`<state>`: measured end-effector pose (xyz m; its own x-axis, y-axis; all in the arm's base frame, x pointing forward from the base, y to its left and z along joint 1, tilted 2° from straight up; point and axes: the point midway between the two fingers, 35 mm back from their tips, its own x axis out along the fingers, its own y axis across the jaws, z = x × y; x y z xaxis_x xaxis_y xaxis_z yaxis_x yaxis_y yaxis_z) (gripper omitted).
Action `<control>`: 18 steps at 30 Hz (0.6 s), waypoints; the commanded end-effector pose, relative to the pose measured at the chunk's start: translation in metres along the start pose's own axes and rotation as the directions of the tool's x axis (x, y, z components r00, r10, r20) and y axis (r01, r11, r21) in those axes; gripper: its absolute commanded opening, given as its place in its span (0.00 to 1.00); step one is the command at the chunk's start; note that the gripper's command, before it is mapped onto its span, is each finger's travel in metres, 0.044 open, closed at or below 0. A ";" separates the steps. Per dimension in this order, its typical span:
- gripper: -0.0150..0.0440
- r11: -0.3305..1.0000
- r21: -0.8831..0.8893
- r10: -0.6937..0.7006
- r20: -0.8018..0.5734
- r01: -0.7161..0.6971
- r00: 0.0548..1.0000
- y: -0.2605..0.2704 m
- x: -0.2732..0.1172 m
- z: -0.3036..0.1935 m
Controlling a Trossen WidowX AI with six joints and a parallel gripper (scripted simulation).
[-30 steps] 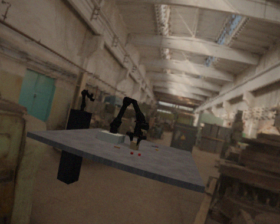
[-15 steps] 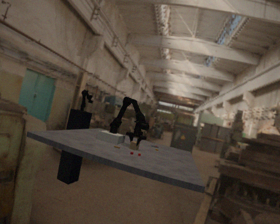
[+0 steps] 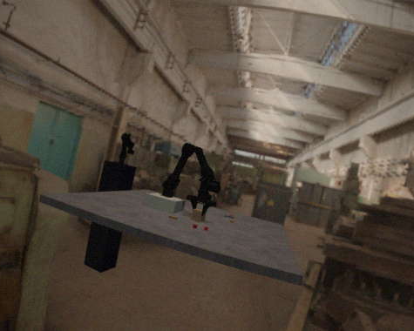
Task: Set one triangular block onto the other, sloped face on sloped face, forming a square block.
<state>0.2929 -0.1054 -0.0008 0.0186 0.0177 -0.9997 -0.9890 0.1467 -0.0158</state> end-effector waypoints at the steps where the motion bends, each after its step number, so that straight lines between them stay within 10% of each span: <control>1: 0.25 1.000 0.005 -0.002 -0.003 0.002 1.000 0.000 0.000 0.000; 18: 0.97 1.000 0.000 0.000 0.000 0.000 1.000 0.000 0.000 0.000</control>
<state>0.2925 -0.1053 -0.0010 0.0176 0.0178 -0.9997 -0.9890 0.1470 -0.0147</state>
